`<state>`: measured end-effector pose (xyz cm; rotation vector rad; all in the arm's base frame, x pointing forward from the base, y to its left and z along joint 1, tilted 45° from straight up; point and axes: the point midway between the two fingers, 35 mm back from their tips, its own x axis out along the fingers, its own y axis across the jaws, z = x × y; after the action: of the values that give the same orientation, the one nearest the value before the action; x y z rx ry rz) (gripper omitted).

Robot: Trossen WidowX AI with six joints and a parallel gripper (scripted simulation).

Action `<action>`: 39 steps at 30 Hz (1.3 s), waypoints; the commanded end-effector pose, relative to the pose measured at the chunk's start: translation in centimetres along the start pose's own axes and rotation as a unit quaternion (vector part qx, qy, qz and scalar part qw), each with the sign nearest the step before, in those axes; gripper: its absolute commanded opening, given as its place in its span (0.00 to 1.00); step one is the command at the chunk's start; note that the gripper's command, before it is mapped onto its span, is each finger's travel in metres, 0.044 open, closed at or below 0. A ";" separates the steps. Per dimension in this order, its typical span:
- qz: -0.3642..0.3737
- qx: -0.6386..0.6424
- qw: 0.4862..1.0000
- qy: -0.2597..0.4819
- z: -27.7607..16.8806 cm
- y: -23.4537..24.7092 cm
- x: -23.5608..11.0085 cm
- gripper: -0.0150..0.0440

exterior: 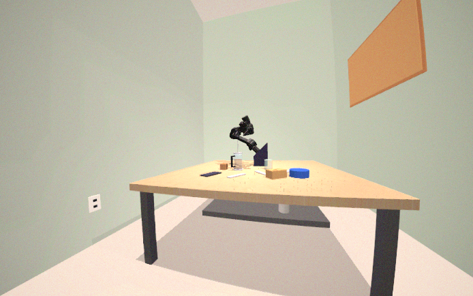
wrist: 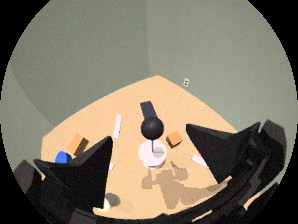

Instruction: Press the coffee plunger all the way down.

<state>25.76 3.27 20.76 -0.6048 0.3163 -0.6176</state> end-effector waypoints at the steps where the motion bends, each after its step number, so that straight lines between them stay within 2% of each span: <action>1: 0.001 -0.004 1.000 0.000 -0.1 0.0 0.6 1.00; 14: -0.005 -0.006 1.000 -0.011 0.1 -0.5 2.2 1.00; 26: -0.005 -0.006 1.000 -0.011 0.1 -0.5 2.2 0.47; 39: -0.005 -0.006 1.000 -0.011 -0.1 -0.4 2.4 0.47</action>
<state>27.29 1.60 20.95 -0.6210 0.2944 -0.6201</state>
